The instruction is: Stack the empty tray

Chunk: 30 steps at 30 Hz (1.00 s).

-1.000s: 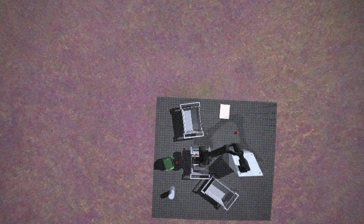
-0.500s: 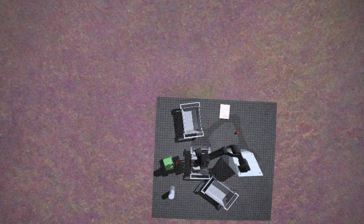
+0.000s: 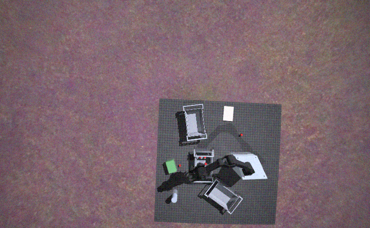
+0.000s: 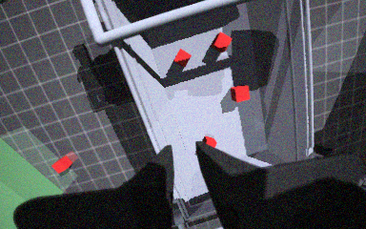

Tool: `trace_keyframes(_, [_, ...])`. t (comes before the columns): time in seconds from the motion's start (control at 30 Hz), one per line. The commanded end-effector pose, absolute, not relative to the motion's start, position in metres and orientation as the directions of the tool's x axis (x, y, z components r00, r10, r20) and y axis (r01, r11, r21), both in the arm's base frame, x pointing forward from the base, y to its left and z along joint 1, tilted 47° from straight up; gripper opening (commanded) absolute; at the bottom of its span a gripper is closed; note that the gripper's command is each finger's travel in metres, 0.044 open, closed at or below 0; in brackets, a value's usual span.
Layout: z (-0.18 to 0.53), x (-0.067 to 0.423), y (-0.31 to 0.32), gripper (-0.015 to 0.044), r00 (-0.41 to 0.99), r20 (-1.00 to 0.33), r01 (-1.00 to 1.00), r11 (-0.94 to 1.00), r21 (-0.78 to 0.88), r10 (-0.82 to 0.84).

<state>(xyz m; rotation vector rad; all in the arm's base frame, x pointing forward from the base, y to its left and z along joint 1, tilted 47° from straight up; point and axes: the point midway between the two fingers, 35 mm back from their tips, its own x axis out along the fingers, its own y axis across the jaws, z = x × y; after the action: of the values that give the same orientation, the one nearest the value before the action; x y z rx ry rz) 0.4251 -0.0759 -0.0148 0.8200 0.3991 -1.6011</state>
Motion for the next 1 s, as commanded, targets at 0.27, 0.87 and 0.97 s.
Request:
trace_keyframes(0.27, [-0.1,0.447,0.005,0.0086,-0.022,-0.699,0.535,0.582,-0.613,-0.715])
trace_keyframes(0.87, [-0.133,0.444,0.033,0.0086,-0.022,-0.691,0.091,0.687,-0.721,-0.722])
trace_keyframes(0.97, [-0.134,0.444,0.032,0.0086,-0.022,-0.691,0.091,0.687,-0.721,-0.722])
